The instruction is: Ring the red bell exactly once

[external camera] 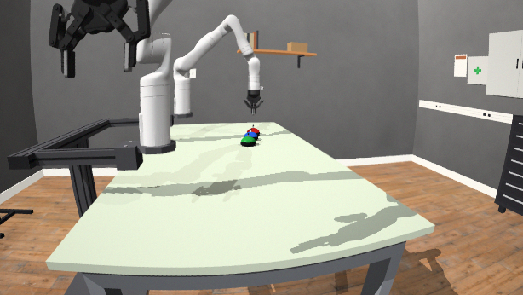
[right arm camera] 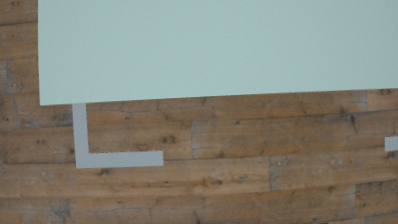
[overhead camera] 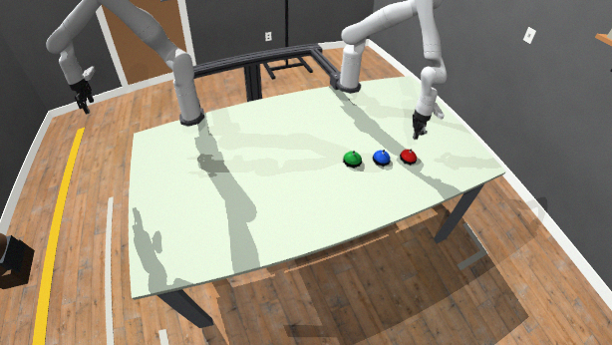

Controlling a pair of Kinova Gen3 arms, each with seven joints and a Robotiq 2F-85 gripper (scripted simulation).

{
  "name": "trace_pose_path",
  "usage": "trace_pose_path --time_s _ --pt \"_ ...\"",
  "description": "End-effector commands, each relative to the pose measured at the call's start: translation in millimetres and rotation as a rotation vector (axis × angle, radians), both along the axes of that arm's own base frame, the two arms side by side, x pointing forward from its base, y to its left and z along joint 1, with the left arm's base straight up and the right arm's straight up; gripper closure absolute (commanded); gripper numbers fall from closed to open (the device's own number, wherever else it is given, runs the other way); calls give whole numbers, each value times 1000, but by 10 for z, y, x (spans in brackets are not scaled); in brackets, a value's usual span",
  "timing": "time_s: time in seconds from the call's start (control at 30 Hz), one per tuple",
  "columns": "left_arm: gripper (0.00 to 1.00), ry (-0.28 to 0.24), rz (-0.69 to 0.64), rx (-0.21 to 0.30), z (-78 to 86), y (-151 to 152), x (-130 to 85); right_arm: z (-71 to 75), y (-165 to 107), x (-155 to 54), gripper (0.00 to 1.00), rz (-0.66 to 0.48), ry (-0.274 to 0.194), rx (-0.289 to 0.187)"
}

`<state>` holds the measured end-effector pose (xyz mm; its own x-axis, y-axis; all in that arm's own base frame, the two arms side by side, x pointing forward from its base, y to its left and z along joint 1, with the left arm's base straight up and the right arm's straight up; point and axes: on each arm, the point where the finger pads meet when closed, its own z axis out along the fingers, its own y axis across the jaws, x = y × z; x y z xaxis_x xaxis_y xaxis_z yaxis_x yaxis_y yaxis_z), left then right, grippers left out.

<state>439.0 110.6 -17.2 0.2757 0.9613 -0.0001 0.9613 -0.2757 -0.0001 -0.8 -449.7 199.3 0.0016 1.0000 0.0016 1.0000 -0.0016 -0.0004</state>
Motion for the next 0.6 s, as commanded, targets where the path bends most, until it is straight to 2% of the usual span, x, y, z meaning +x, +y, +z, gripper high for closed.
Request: trace_pose_path --time_s 0.0,0.17,0.57 --pt "983 -2 0 1 -36 1 8 7 -3 0 2 0 0 -2" --pt "983 -2 0 1 -82 1 8 7 -3 0 2 0 0 -2" --pt "983 -2 0 1 -304 1 8 7 -3 0 2 0 0 -2"
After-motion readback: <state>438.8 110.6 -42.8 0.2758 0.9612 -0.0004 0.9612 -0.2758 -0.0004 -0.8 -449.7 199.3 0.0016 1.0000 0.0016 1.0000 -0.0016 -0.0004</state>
